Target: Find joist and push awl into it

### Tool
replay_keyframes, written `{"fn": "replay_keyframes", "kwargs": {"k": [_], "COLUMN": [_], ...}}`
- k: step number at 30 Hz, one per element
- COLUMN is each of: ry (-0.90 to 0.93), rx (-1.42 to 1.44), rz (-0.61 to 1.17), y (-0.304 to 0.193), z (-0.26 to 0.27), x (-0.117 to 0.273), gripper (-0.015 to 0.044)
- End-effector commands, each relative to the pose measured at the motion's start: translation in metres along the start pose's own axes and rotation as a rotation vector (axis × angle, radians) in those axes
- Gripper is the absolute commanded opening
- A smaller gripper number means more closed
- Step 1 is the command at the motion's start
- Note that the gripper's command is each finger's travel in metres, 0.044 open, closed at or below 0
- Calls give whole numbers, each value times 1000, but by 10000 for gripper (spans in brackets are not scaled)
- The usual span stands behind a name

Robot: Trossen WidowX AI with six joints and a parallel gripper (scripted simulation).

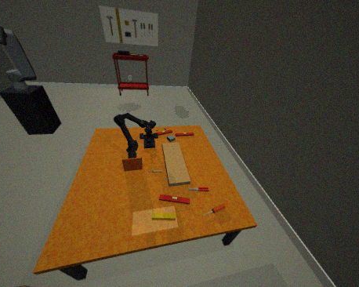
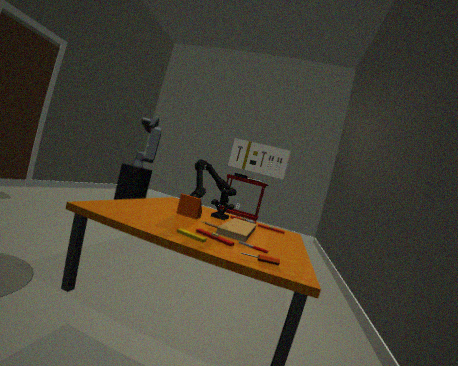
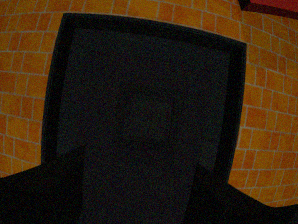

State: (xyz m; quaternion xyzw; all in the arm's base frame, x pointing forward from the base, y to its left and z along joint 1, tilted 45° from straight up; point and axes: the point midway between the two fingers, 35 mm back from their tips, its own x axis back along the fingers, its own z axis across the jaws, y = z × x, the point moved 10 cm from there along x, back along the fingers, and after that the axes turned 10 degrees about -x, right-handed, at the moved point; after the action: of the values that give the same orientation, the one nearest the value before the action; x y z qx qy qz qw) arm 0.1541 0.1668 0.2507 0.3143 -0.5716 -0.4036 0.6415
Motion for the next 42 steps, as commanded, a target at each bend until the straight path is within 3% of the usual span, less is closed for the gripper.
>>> {"fn": "replay_keyframes", "kwargs": {"k": [1,6,10,16,21,26,35,42], "ry": [1,1,0,-1,-29,-114,-242,-278], "rx": [2,3,7,0,-3,-232,-780,-1232], "rz": [0,1,18,9,69,157,257,276], "y": [0,1,8,25,15,-17,-127,-245], "z": [0,0,-4,4,-11,-66,-156,-180], "x": [0,2,27,89,74,73,99,128], "gripper": [210,341,440,440,440,440,440,440]}}
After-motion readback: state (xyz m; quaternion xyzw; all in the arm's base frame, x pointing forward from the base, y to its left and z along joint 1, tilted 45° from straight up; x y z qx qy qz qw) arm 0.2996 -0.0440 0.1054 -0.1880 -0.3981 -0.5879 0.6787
